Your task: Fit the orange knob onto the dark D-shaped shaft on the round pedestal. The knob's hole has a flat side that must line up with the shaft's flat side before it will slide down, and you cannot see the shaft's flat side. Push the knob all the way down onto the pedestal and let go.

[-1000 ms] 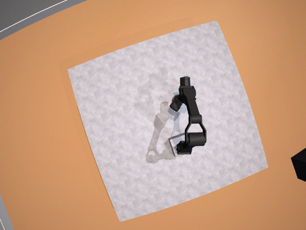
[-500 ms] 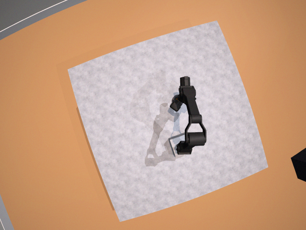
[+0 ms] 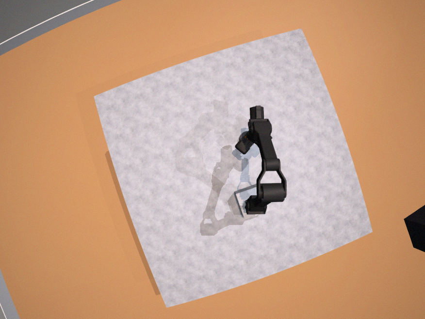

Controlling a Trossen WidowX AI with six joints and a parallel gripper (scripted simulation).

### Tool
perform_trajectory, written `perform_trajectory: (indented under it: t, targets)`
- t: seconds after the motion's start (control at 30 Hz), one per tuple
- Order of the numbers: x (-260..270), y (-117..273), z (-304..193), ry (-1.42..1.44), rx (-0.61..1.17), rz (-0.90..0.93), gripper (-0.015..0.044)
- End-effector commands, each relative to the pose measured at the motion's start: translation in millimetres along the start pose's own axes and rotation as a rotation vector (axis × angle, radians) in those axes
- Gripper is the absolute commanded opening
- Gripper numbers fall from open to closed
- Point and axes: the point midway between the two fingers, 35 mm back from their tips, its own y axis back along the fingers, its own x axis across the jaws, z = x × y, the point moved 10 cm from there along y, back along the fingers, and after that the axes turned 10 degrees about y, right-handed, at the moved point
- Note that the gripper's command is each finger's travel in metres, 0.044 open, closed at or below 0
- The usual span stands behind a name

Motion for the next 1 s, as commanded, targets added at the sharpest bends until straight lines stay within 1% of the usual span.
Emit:
perform_trajectory:
  t: [0.0,0.6,0.97]
  targets:
    - [-1.0,-0.7,-1.3,-0.021,0.002,-0.007,0.0000]
    - [-0.9,-1.0,0.2,0.107,0.002,-0.007,0.0000]
    - [0.2,-0.7,0.6,0.086,0.000,0.000,0.0000]
